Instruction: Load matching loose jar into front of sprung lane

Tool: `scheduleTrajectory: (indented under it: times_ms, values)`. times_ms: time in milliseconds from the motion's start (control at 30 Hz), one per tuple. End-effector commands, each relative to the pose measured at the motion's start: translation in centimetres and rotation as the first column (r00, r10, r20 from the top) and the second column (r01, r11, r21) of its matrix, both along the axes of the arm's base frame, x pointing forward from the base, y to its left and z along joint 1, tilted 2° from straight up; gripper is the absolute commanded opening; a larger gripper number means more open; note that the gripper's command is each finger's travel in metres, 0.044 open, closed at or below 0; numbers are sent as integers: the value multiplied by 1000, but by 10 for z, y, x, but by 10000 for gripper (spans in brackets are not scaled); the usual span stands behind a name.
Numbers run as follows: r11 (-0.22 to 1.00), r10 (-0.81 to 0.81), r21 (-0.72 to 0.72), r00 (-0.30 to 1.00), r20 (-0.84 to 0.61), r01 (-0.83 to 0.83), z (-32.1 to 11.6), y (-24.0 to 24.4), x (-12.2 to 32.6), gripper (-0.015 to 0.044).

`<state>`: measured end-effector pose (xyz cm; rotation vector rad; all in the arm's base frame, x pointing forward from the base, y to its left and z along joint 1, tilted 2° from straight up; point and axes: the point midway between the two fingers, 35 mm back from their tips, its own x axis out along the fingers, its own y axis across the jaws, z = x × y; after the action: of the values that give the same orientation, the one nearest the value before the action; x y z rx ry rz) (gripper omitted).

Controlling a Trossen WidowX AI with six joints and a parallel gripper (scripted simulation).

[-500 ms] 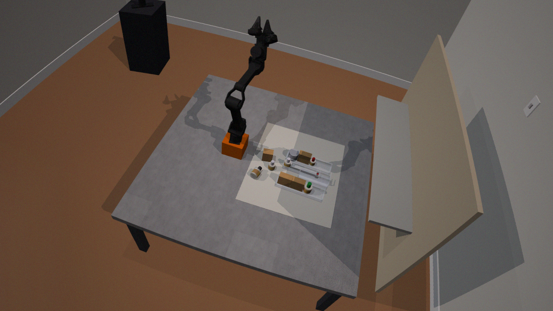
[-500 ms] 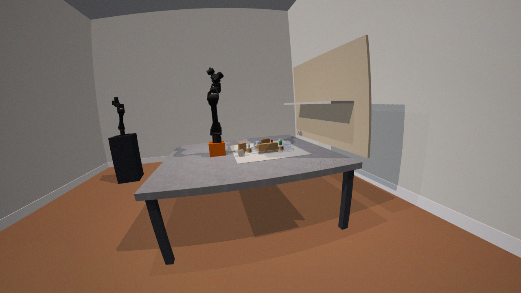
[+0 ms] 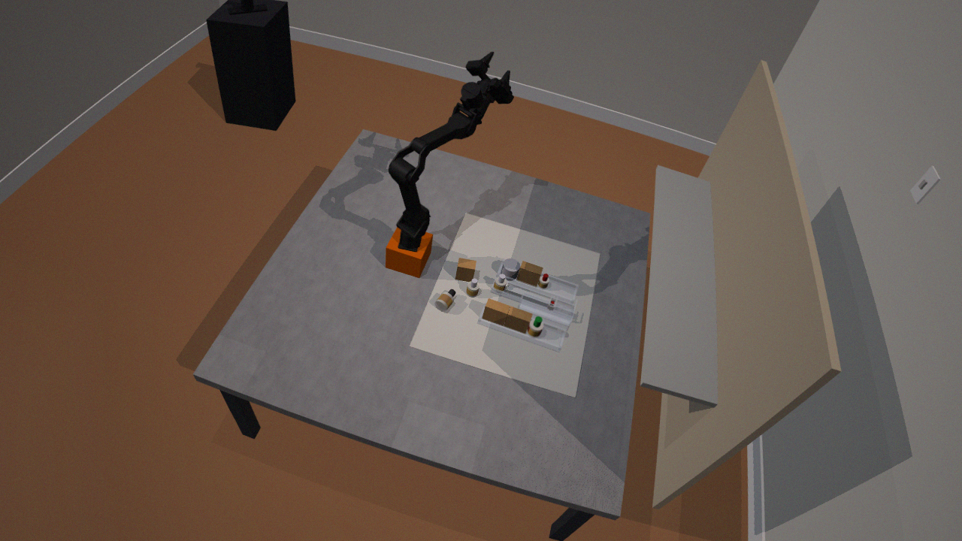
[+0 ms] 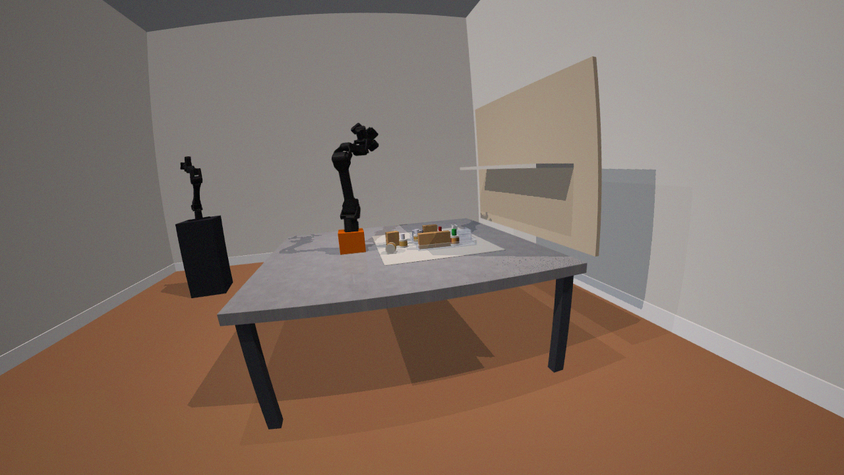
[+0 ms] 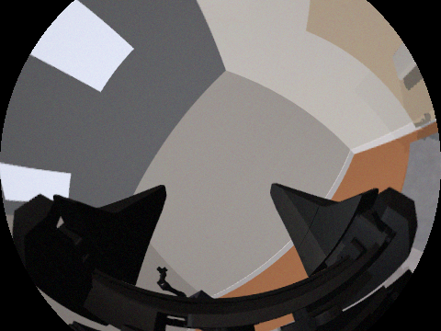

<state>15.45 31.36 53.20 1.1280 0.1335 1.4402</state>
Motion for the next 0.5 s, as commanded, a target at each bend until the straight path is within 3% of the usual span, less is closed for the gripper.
scheduleTrajectory:
  times_ms: [0, 233, 467]
  values:
    - [972, -177, -162, 984, -31, 170, -43, -1, 56, 440]
    - [817, -436, -440, 899, -50, 372, -123, -32, 137, 440]
    - [584, -629, -682, 777, -37, 440, -204, -90, 192, 440]
